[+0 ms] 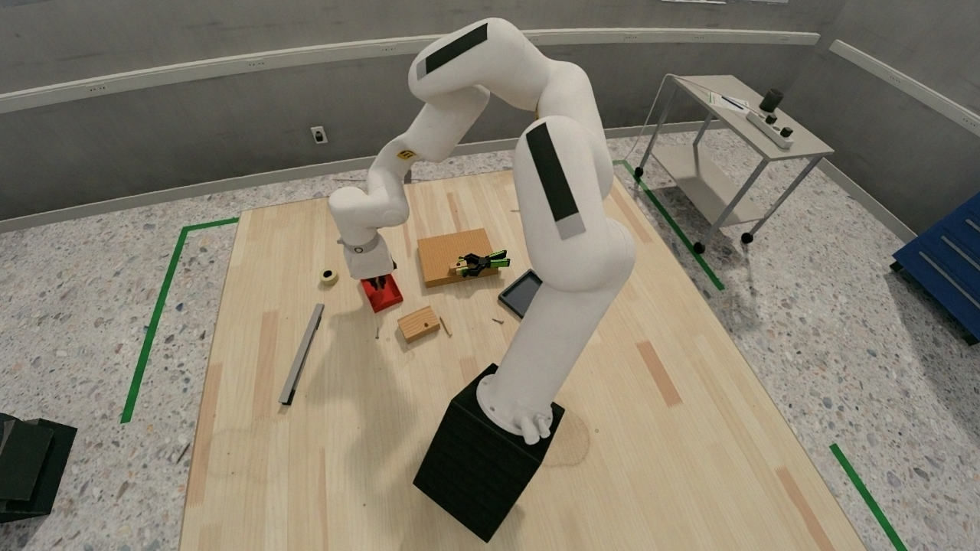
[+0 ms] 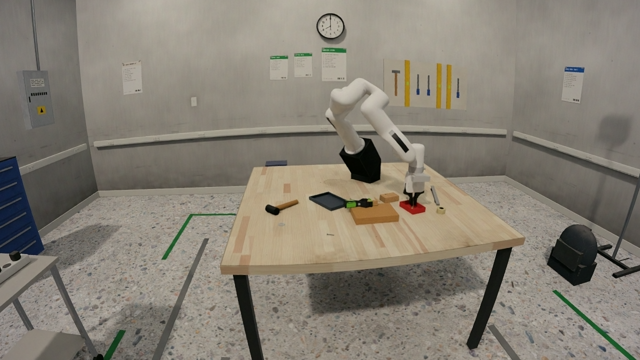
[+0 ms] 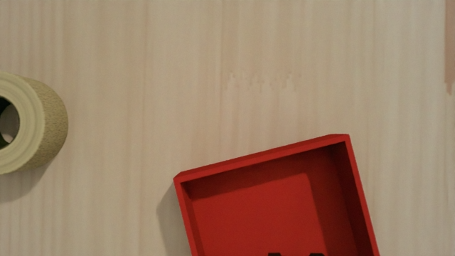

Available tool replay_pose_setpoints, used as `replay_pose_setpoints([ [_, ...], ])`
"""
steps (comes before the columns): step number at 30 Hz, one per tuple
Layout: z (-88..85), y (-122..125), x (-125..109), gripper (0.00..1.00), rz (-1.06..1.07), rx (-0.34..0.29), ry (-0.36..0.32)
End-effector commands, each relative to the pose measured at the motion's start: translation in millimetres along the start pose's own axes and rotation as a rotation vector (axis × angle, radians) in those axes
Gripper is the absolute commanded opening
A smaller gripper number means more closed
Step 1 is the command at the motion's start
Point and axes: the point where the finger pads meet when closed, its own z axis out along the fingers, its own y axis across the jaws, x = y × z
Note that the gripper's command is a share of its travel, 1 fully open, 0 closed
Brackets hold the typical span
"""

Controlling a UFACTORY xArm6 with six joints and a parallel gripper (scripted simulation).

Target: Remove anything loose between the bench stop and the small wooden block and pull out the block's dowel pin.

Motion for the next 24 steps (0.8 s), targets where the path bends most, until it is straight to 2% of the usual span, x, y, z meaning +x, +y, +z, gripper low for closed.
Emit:
replay_pose_setpoints([
  [1,-1.1,-0.7,1.2,0.0,0.001,0.002,0.002],
  [10,-1.1,-0.7,1.2,0.0,0.001,0.002,0.002],
  [11,-1.1,-0.7,1.2,0.28,0.001,0.002,0.002],
  [24,-1.1,-0.7,1.2,0.28,0.001,0.002,0.002],
])
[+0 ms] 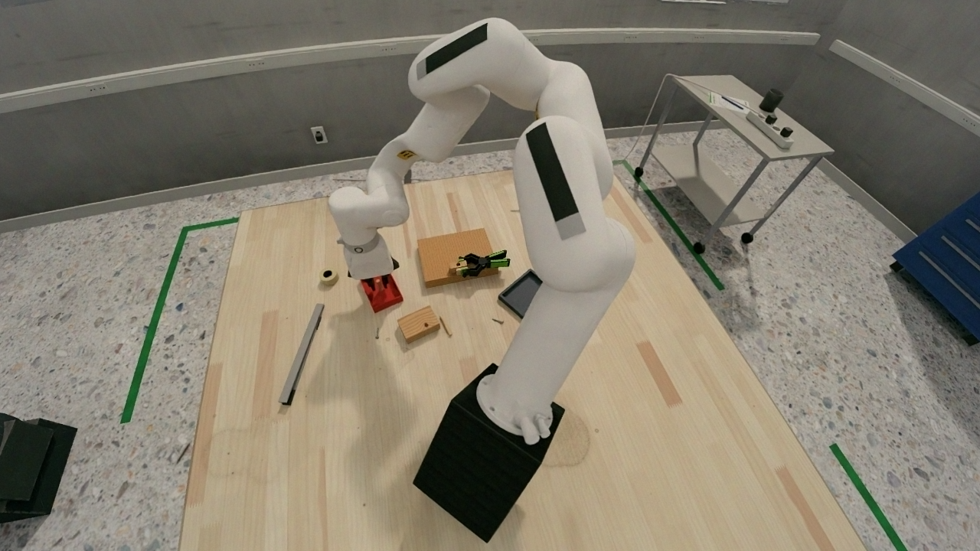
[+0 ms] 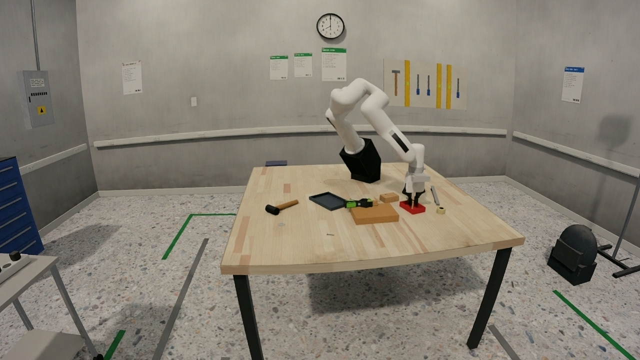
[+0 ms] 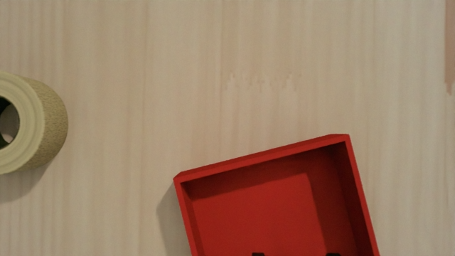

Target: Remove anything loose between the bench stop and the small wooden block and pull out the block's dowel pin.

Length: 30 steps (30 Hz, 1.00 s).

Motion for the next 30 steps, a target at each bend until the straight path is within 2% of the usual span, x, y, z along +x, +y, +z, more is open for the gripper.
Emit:
replay_pose_setpoints([
  [1,-1.1,-0.7,1.2,0.28,0.001,0.002,0.002],
  [30,-5.1,-0.7,1.2,0.28,0.001,0.002,0.002],
])
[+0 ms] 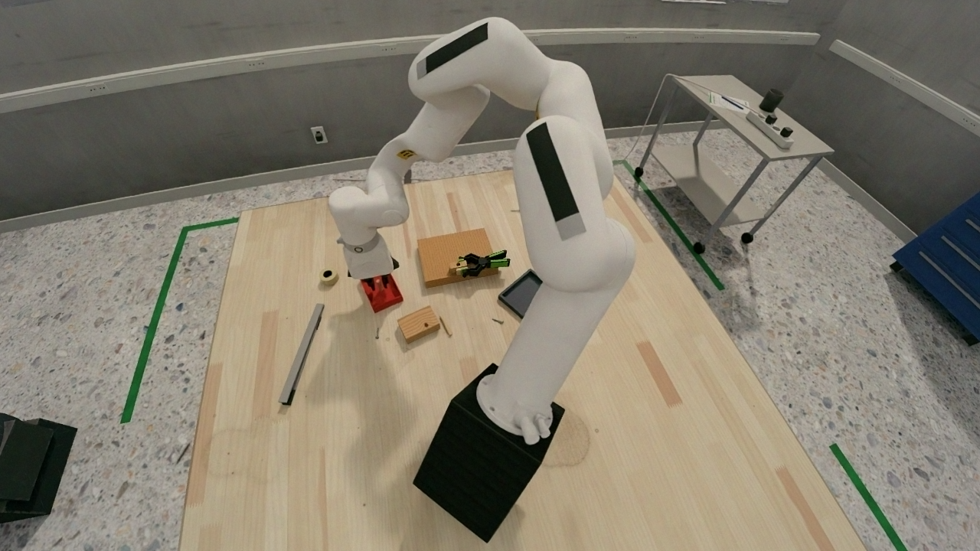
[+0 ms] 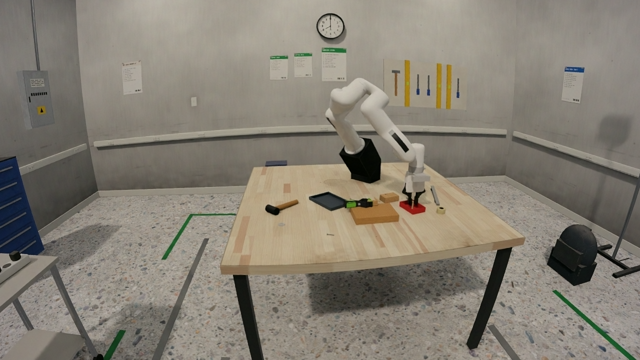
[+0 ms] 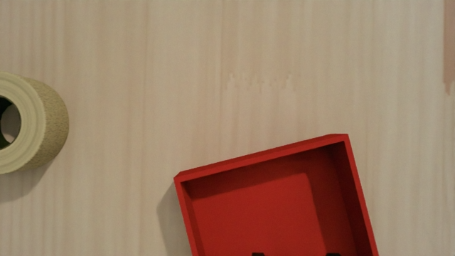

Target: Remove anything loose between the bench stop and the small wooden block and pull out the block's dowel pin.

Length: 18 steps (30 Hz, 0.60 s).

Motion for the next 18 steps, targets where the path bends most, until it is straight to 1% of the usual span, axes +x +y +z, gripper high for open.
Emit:
replay_pose_setpoints([
  [1,-5.2,-1,1,0.28,0.001,0.002,0.003],
  [8,-13.9,-1,1,0.28,0.001,0.002,0.003],
  [13,-27.0,-1,1,0.28,0.001,0.002,0.003],
  [18,-43.6,-1,1,0.28,0.001,0.002,0.003],
])
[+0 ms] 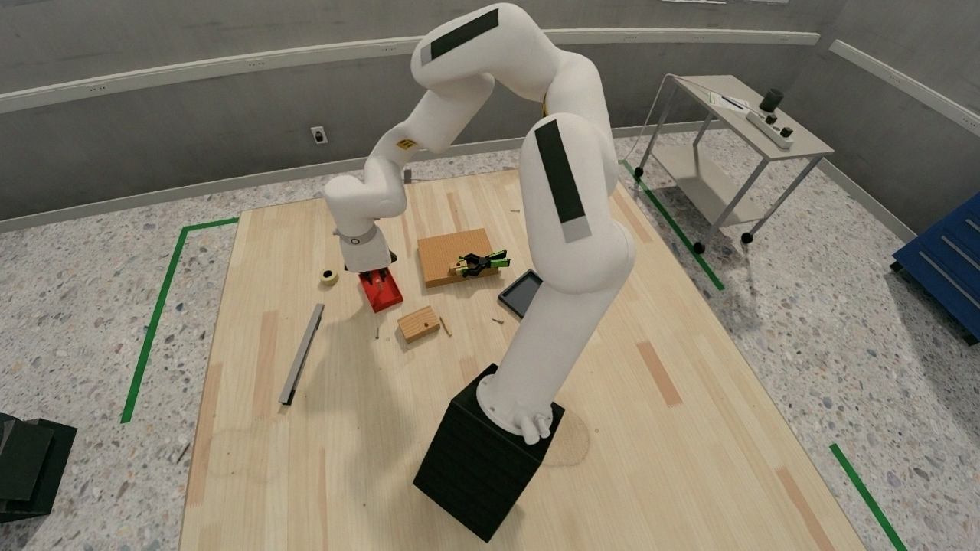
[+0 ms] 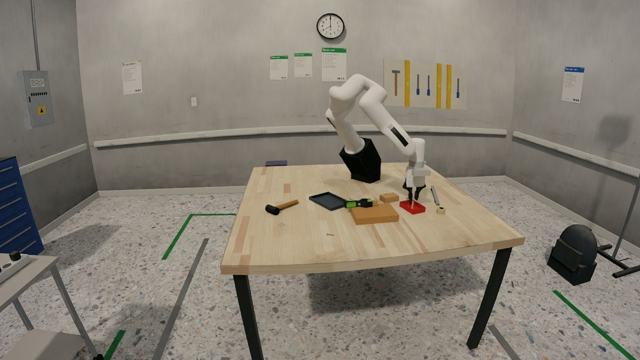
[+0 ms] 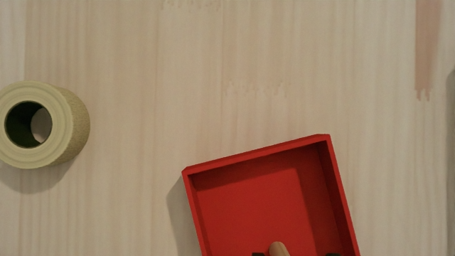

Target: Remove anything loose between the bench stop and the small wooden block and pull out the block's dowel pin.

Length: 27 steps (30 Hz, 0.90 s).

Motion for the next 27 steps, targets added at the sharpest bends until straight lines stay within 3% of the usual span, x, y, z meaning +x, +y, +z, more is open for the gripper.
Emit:
replay_pose_setpoints([
  [1,-20.6,0,1,0.28,0.001,0.002,0.002],
  [19,-75.7,0,1,0.28,0.001,0.002,0.002],
  [27,-87.7,0,1,0.28,0.001,0.002,0.002],
])
